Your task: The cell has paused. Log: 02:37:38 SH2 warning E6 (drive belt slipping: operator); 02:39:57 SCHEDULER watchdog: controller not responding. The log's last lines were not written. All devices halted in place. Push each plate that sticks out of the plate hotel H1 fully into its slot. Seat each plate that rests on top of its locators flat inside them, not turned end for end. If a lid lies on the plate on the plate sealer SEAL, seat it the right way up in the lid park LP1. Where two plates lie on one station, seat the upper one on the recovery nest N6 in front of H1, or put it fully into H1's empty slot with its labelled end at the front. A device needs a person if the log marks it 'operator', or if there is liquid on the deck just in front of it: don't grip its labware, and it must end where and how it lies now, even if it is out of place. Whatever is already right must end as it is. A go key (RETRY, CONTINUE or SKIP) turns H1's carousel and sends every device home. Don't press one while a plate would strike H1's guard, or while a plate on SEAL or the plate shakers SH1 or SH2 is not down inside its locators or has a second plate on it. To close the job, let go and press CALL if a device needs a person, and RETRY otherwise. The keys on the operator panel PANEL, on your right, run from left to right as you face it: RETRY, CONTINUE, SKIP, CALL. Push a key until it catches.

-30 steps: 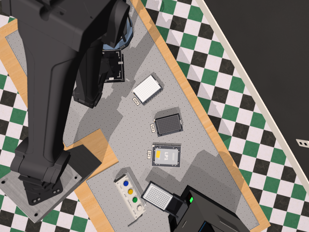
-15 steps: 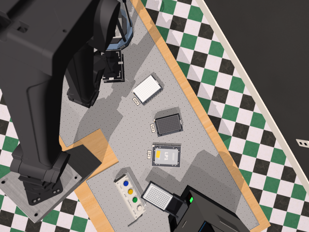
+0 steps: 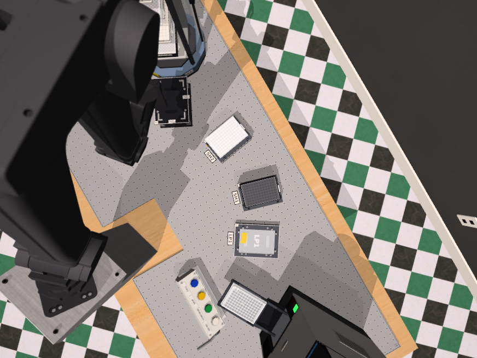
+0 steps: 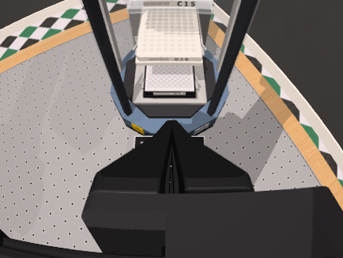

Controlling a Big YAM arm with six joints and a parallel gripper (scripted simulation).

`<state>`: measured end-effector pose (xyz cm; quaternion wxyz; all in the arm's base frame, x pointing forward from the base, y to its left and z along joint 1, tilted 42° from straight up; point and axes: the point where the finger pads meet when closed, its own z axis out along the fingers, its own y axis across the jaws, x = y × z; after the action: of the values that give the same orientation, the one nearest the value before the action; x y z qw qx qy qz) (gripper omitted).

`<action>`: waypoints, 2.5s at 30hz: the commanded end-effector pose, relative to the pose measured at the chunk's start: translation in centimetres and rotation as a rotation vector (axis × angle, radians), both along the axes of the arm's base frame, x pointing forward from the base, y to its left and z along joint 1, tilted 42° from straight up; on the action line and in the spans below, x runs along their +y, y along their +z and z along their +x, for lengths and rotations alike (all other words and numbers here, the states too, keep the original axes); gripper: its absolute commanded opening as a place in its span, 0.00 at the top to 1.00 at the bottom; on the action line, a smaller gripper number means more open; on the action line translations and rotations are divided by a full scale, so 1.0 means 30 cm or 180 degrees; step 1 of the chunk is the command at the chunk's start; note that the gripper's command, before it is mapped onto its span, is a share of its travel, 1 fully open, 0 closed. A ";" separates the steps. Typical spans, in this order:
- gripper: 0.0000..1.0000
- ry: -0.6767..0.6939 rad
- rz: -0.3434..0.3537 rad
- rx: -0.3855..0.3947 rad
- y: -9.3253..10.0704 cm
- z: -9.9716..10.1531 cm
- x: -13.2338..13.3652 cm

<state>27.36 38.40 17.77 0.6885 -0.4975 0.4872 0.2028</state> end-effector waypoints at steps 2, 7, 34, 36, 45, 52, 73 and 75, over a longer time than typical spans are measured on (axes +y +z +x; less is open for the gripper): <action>1.00 0.0051 -0.0008 0.0004 0.036 -0.048 -0.002; 1.00 0.0050 -0.0009 0.0002 0.055 -0.064 -0.009; 1.00 0.0047 0.0000 -0.0031 0.230 -0.194 -0.065; 1.00 0.0047 -0.0005 -0.0030 0.240 -0.206 -0.071; 1.00 0.0046 0.0018 -0.0048 0.304 -0.240 -0.083; 1.00 0.0045 0.0082 -0.0082 0.393 -0.271 -0.089; 1.00 -0.0952 -0.0338 0.1082 0.414 -0.155 -0.216; 1.00 -0.0952 -0.0338 0.1082 0.414 -0.155 -0.216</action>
<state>22.20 31.55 28.95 0.6087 -0.4342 0.6495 0.1382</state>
